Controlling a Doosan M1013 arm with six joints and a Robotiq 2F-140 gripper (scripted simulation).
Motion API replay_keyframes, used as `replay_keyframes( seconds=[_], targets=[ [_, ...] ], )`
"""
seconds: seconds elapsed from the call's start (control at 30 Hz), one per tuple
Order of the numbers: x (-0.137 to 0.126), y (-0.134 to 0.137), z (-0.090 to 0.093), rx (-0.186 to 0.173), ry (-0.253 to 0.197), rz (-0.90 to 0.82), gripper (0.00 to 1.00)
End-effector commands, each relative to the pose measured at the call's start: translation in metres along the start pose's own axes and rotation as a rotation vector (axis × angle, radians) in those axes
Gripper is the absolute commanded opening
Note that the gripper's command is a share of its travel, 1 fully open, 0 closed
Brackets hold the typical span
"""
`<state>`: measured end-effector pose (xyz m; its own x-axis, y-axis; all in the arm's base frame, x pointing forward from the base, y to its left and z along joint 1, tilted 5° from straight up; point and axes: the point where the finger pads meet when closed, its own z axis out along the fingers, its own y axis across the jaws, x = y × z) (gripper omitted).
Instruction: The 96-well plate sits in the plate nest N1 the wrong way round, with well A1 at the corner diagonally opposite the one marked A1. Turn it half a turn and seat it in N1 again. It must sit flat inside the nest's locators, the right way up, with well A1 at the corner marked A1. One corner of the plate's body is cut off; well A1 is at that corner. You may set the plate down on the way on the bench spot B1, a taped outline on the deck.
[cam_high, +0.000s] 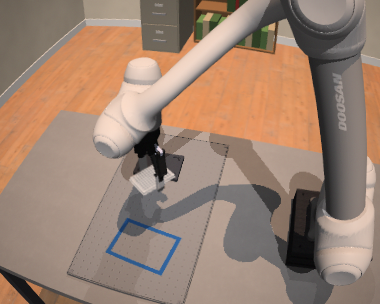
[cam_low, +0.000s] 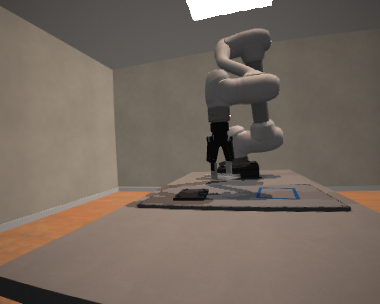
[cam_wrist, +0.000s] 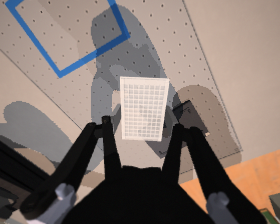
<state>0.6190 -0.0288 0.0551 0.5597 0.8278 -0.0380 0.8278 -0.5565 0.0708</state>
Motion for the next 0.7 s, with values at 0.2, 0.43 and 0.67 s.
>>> replay_keyframes(
  seconds=[0.2, 0.43, 0.67],
  targets=[
    [-0.021, 0.02, -0.001, 0.0, 0.0, 0.0, 0.0],
    [-0.033, 0.032, -0.002, 0.0, 0.0, 0.0, 0.0],
    [-0.049, 0.048, -0.002, 0.0, 0.0, 0.0, 0.0]
  ],
)
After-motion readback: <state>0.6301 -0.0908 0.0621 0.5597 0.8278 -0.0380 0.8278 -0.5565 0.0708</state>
